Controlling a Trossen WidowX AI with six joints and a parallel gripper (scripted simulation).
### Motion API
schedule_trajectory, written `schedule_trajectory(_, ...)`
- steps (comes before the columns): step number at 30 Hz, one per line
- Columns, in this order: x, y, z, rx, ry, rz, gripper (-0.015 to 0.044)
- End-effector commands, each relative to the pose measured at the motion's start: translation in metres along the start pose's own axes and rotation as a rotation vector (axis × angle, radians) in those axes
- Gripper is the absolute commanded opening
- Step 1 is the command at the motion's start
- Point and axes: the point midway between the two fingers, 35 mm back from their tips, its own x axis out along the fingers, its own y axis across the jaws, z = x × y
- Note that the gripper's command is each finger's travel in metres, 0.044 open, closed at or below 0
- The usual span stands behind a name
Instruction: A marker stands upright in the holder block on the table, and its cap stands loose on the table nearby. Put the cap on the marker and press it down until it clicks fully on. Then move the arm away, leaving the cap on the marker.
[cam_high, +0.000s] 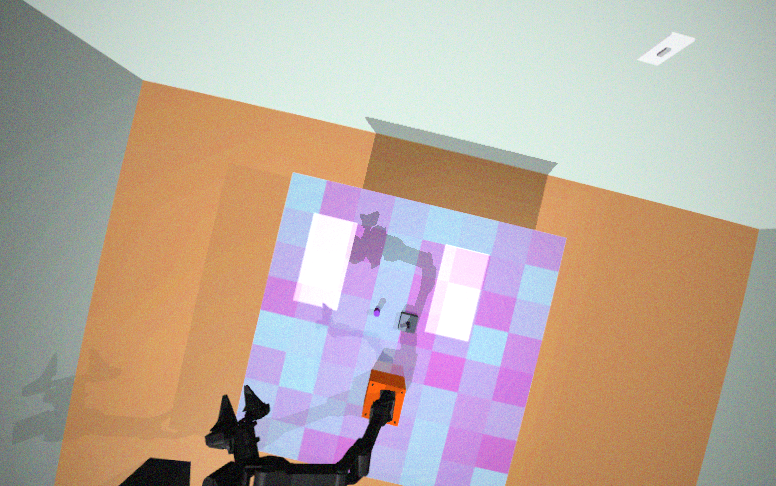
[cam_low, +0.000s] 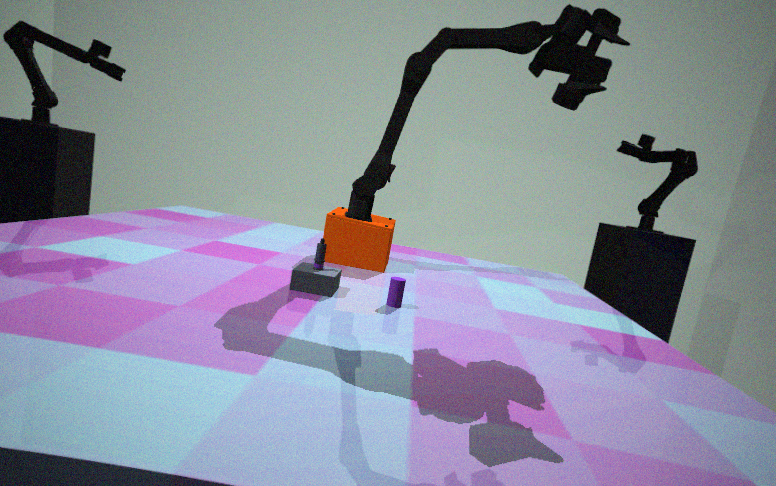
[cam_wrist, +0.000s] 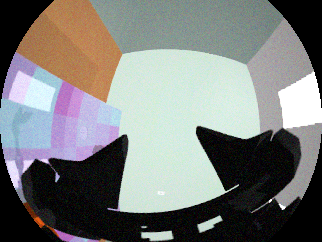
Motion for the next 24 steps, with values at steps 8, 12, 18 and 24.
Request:
schedule_trajectory(8, 0.082, 0.064, -0.046, 0.136, 0.086, 0.185, 0.0238)
schedule_trajectory(12, 0.119, 0.107, -0.084, 0.247, 0.161, 0.308, 0.0238)
schedule_trajectory(18, 0.154, 0.175, -0.151, 0.465, 0.314, 0.5, 0.0238)
schedule_trajectory(24, 0.162, 0.243, -0.225, 0.728, 0.516, 0.678, 0.0238)
